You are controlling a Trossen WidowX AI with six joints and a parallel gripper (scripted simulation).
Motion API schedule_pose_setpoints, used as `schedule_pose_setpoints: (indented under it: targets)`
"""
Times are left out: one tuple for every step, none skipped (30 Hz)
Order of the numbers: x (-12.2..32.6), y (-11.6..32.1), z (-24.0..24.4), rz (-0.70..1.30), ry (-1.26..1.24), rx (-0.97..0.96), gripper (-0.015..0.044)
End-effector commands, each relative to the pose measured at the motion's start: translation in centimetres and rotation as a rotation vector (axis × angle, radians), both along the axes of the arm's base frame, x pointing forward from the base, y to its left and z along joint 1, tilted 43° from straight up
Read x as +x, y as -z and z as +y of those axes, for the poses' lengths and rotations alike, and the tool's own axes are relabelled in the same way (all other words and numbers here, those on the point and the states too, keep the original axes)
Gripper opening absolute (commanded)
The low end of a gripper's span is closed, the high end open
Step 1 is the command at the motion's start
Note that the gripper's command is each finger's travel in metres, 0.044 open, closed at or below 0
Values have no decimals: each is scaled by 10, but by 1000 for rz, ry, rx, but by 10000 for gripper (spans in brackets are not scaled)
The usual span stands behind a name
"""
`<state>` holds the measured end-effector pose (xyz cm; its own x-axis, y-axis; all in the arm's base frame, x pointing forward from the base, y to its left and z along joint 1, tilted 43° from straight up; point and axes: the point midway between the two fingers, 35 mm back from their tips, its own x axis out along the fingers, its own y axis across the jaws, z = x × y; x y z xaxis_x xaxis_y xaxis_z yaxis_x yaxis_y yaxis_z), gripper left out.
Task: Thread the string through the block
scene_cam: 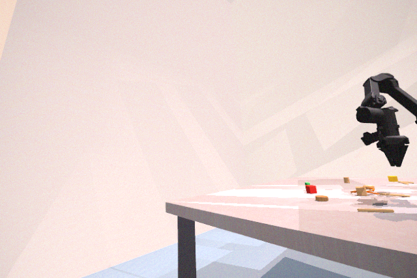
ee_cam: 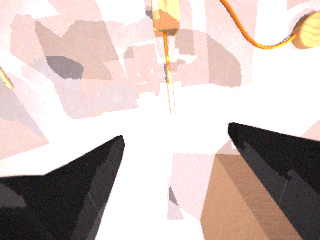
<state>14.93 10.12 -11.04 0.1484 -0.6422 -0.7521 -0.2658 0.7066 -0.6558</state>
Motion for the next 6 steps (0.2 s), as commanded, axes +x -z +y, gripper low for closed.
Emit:
schedule_pose_setpoints:
  targets:
    - [0,0,0,0,0,0,440]
    - [0,0,0,0,0,0,440]
    - [0,0,0,0,0,0,440]
    - [0,0,0,0,0,0,440]
    - [0,0,0,0,0,0,440]
    - [0,0,0,0,0,0,440]
